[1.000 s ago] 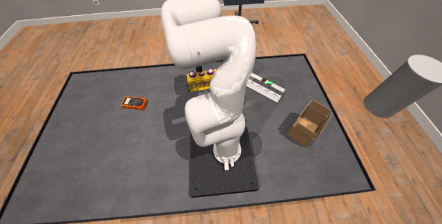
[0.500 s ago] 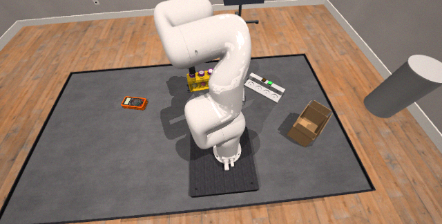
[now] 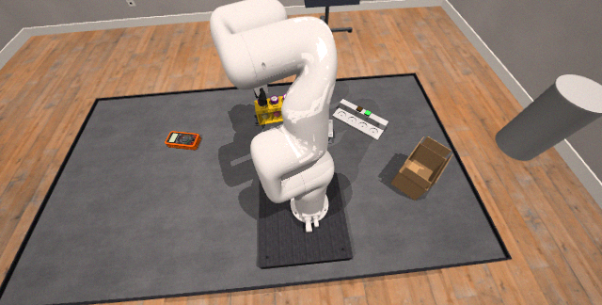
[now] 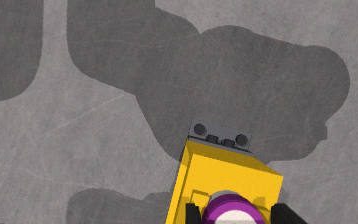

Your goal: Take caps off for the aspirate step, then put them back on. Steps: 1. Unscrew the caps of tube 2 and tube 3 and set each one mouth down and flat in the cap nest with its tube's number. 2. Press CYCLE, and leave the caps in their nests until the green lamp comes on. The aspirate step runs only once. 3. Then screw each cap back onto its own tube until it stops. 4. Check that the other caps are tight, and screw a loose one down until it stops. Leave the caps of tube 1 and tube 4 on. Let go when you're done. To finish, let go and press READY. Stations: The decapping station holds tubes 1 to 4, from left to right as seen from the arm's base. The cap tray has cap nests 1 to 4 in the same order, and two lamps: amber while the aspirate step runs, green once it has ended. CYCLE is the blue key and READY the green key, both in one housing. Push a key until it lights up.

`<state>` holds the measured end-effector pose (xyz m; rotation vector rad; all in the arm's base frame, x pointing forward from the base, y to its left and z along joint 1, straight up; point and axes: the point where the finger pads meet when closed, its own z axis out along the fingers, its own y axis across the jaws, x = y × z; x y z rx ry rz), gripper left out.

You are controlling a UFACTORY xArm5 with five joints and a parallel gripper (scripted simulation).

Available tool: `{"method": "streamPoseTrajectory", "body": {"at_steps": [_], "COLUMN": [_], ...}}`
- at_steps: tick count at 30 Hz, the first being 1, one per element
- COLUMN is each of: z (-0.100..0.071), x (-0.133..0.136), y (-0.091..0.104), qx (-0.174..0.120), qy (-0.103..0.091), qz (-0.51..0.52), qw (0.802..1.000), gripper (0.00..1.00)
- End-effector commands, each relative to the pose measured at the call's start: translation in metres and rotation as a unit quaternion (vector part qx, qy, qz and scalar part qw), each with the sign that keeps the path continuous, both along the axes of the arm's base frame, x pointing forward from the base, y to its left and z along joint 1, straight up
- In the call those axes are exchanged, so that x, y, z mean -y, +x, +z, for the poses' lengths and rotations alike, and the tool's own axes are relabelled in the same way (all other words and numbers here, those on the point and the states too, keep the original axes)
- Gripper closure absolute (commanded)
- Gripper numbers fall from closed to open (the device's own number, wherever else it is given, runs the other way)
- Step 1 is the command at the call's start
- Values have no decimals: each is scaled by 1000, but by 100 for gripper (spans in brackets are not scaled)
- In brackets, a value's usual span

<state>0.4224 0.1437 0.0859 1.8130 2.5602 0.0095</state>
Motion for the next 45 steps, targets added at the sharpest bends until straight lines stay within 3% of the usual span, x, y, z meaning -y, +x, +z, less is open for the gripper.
{"method": "streamPoseTrajectory", "body": {"at_steps": [1,24,25,39,45], "z": [0,-9,-9,-9,-9], "x": [0,0,0,0,0], "y": [1,1,1,1,1], "qx": [1,1,1,1,1], "qy": [2,2,2,2,3], "qz": [0,0,0,0,-60], "qw": [1000,1000,1000,1000,998], "gripper": [54,54,100,100,100]}}
